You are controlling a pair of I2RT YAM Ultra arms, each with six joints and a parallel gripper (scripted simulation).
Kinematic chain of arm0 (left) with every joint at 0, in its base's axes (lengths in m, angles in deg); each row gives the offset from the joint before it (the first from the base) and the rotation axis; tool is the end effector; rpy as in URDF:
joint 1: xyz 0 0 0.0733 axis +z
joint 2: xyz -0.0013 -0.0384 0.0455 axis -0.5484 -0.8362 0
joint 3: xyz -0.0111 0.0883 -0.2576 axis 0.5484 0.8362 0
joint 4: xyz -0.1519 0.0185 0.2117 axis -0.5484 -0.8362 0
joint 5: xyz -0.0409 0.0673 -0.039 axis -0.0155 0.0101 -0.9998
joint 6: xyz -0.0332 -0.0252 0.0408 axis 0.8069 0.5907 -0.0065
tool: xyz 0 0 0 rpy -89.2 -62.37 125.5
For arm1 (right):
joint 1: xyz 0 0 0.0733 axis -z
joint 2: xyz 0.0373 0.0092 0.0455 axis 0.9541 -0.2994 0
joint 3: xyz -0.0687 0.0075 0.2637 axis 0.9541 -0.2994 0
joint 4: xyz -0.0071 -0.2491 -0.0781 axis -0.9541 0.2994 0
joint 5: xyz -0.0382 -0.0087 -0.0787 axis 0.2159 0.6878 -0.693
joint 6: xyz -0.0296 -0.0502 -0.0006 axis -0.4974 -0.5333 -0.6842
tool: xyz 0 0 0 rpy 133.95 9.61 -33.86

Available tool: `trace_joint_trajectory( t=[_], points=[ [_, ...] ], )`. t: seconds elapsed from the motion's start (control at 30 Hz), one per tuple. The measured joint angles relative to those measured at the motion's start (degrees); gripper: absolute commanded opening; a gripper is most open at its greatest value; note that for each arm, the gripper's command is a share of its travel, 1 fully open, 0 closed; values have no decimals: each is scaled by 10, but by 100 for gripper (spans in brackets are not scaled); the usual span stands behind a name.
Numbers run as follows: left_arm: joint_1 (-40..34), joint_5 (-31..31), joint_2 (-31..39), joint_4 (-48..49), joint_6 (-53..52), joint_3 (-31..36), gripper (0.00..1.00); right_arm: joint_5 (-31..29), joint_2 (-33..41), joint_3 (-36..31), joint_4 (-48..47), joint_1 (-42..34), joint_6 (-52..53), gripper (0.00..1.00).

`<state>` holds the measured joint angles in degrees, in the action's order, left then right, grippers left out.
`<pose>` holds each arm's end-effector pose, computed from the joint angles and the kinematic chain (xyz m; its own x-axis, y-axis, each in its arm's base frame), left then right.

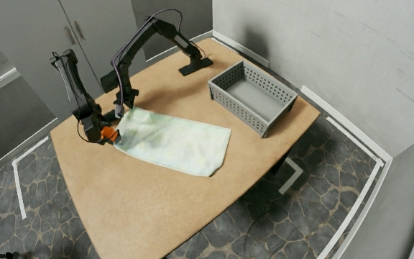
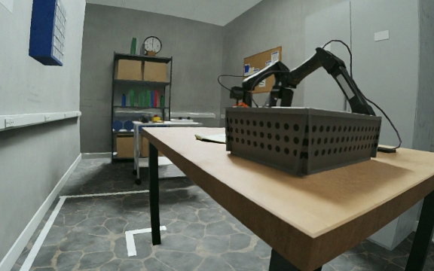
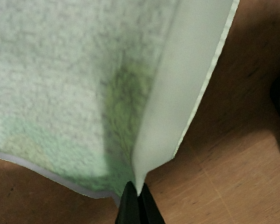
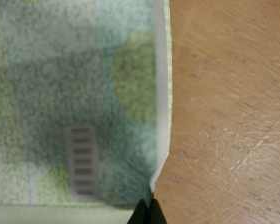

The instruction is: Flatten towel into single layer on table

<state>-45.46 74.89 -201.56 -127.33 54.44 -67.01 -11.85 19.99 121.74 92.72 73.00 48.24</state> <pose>0.0887 -0.4197 0.1751 -0.5990 0.7863 -0.1516 0.7922 0.6094 0.0310 0.1637 0.0046 0.1632 -0.7952 -0.5901 -0.1393 -0.5997 0.7994 0.0365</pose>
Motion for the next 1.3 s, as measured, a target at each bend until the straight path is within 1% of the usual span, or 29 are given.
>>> trace_joint_trajectory(
  t=[0.53, 0.73, 0.93, 1.2, 1.3],
  points=[
    [0, 0, 0, -2, -1, 0, 0, 0, 6, 0, 13, 0, 1, 0],
    [6, -1, 1, 1, -7, 2, 0, -2, 8, 15, 26, -8, 11, 0],
    [18, -2, 24, -4, -23, 21, 0, -5, 8, 47, 47, -31, 35, 0],
    [52, -5, 82, -18, -59, 34, 0, -7, -3, 124, 82, -73, 84, 0],
    [60, -7, 97, -22, -70, 34, 0, -9, -5, 141, 90, -80, 99, 0]
  ],
)
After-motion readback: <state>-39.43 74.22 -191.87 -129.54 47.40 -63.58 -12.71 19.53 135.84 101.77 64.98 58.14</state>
